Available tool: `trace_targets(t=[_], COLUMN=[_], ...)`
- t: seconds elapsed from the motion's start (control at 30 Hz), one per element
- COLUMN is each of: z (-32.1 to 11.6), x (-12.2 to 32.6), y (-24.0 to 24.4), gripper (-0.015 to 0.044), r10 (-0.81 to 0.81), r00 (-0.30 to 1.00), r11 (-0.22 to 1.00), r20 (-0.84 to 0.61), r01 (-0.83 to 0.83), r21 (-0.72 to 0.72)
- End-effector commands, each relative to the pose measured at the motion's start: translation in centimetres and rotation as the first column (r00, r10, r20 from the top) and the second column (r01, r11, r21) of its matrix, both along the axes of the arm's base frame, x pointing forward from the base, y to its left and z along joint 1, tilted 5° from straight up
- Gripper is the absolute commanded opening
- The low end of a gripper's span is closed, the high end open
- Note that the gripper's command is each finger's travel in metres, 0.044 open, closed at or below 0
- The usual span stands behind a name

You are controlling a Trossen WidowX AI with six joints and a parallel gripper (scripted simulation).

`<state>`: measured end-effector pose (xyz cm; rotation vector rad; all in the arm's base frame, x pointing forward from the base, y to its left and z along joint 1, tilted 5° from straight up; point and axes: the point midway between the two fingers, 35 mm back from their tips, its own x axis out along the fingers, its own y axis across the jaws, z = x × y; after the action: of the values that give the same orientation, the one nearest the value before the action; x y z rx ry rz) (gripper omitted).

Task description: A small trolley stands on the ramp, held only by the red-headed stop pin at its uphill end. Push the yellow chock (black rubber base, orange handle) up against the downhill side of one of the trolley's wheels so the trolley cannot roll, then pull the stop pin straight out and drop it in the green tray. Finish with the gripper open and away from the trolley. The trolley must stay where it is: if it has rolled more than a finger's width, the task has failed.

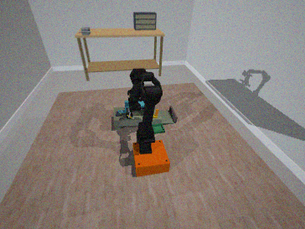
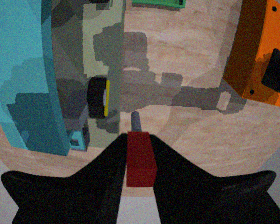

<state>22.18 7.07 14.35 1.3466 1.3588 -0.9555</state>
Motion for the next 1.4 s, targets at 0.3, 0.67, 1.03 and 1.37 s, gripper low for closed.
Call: trace_targets(t=[0.3,0.67,1.03,1.37], z=[-0.6,-1.2,-1.7,-1.9], x=[0.3,0.5,0.5,0.6], y=[-4.9,-8.9,-12.9,-15.8], gripper=[0.0,0.0,0.0,0.0], r10=[0.002,0.002,0.002,0.002], r00=[1.0,1.0,1.0,1.0], r11=[1.0,1.0,1.0,1.0], r20=[-0.006,-0.006,-0.006,-0.006], r01=[-0.002,-0.002,-0.002,-0.002], r21=[-0.001,-0.005,-0.009,-0.012])
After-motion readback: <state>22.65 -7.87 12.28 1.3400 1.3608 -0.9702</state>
